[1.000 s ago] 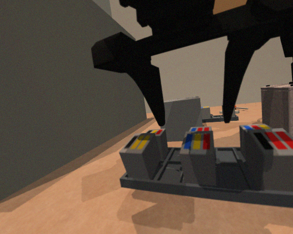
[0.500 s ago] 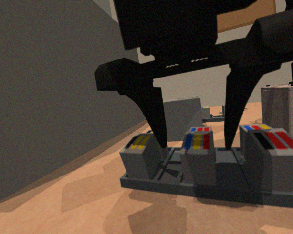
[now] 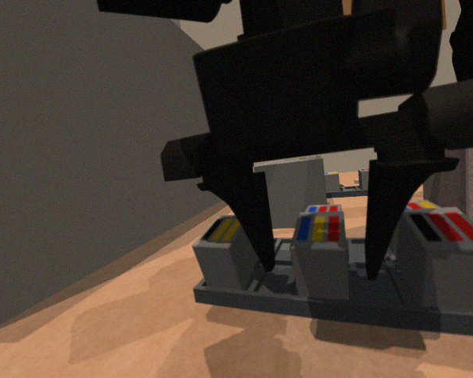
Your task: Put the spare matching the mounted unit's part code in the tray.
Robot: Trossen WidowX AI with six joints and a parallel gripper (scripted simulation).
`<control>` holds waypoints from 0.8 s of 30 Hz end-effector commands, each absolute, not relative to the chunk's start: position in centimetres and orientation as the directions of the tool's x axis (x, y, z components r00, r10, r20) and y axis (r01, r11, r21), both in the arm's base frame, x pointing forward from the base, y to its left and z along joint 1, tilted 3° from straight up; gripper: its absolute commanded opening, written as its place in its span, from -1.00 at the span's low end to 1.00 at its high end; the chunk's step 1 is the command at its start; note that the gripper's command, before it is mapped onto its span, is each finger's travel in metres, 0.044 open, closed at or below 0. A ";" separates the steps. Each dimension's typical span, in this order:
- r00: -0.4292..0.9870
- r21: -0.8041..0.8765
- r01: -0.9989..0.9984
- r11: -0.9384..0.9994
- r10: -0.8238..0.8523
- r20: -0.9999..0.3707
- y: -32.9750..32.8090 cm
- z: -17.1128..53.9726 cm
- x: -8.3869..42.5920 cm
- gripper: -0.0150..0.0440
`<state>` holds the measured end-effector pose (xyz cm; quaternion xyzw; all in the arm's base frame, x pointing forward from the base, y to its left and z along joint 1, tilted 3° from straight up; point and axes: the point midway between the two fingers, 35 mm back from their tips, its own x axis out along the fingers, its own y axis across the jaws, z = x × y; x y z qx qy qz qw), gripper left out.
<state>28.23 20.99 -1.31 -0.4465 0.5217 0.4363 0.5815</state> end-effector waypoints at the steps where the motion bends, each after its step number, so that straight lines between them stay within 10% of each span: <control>1: 0.070 -0.062 -0.973 0.220 0.032 -0.997 20.7 -2.3 28.0 0.53; 18: 0.070 -0.062 -0.973 0.220 0.032 -0.997 20.7 -2.8 28.0 0.53; 24: 0.068 -0.058 -0.974 0.221 0.036 -0.997 20.8 -2.7 28.0 0.06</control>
